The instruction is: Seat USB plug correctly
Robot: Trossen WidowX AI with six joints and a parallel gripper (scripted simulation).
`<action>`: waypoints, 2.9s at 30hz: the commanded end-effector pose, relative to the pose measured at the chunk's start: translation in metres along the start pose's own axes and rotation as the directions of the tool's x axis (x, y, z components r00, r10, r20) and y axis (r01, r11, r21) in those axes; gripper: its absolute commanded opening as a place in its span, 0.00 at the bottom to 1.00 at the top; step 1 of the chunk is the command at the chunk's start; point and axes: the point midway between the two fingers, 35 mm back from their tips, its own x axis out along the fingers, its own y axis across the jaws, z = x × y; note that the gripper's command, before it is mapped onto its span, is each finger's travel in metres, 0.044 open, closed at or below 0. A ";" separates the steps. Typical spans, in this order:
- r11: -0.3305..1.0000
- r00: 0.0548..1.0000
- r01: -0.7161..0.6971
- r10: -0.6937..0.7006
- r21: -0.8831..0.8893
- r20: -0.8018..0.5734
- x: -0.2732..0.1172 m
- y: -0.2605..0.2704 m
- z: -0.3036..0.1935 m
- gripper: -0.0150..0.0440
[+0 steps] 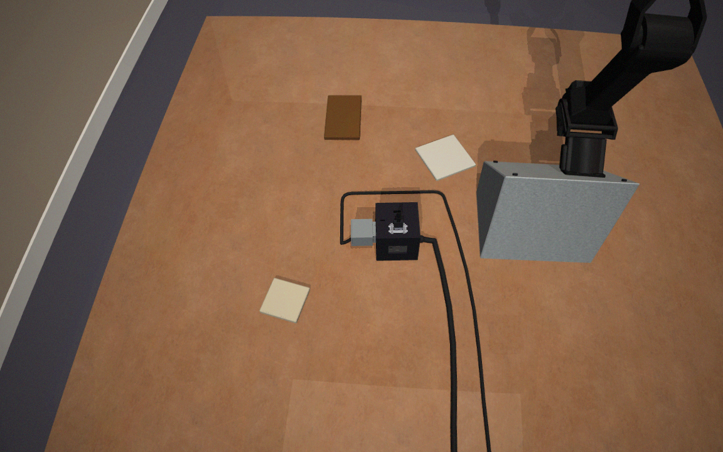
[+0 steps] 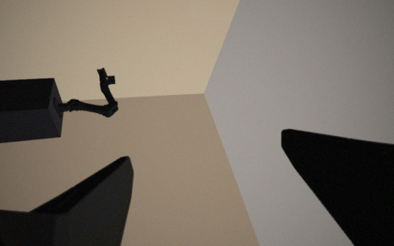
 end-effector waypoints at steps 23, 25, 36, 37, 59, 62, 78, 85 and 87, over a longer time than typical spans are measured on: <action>0.722 0.375 -0.621 0.614 -0.304 0.694 -0.045 0.277 0.305 1.00; 0.682 0.272 -0.624 0.647 -0.381 0.713 -0.079 0.295 0.331 1.00; 0.484 -0.231 -0.516 0.715 -0.706 0.659 -0.294 0.328 0.403 1.00; 0.472 -0.267 -0.485 0.722 -0.737 0.638 -0.315 0.330 0.403 1.00; 0.316 -0.323 0.591 0.936 -0.742 0.142 -0.658 0.362 0.154 1.00; 0.303 -0.284 0.647 0.947 -0.700 0.148 -0.663 0.367 0.136 1.00; 0.303 -0.284 0.647 0.947 -0.700 0.148 -0.667 0.376 0.138 1.00; 0.303 -0.283 0.647 0.947 -0.700 0.149 -0.669 0.382 0.139 1.00; 0.303 -0.283 0.647 0.947 -0.700 0.149 -0.670 0.384 0.139 1.00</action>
